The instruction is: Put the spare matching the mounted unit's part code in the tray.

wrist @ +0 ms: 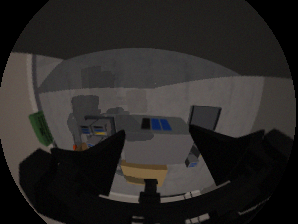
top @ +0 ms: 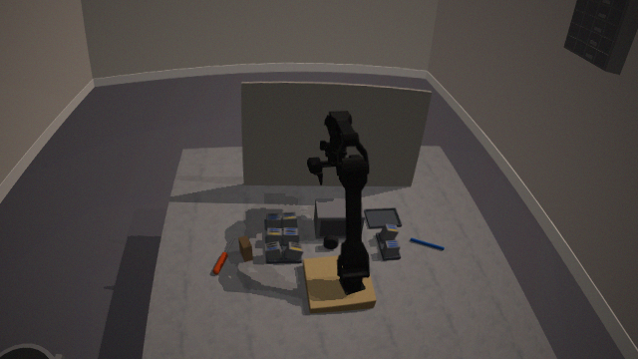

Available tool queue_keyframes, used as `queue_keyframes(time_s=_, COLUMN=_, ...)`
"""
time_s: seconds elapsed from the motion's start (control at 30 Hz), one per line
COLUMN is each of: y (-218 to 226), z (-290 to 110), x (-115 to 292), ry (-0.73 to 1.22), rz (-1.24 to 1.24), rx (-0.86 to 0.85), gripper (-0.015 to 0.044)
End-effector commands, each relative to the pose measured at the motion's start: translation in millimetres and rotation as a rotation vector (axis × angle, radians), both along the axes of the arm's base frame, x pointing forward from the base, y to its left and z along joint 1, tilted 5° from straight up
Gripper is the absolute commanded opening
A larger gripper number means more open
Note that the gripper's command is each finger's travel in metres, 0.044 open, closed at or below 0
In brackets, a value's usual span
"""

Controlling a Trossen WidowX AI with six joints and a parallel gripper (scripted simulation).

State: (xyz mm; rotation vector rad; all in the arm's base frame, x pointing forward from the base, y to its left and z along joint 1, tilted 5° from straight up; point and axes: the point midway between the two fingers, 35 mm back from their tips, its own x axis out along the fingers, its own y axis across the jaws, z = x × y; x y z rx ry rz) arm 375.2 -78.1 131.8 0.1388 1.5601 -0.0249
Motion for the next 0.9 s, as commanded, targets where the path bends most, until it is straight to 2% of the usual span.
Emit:
queue_keyframes(time_s=0.0, y=67, z=8, x=5, ry=-0.037, rz=0.382, rx=-0.001, gripper=0.0440)
queue_keyframes(time_s=0.27, y=203, z=14, x=-20, ry=-0.107, rz=1.321, rx=-0.003, gripper=0.0440)
queue_keyframes(time_s=0.33, y=223, z=15, x=-28, ry=-0.121, rz=1.483, rx=-0.002, gripper=0.0440)
queue_keyframes(time_s=0.57, y=226, z=15, x=-29, ry=-0.122, rz=1.503, rx=-0.002, gripper=0.0440)
queue_keyframes(time_s=0.73, y=227, z=-12, x=-26, ry=-0.123, rz=1.503, rx=-0.002, gripper=0.0309)
queue_keyframes(time_s=0.87, y=229, z=-25, x=-22, ry=-0.123, rz=1.503, rx=-0.002, gripper=0.0300)
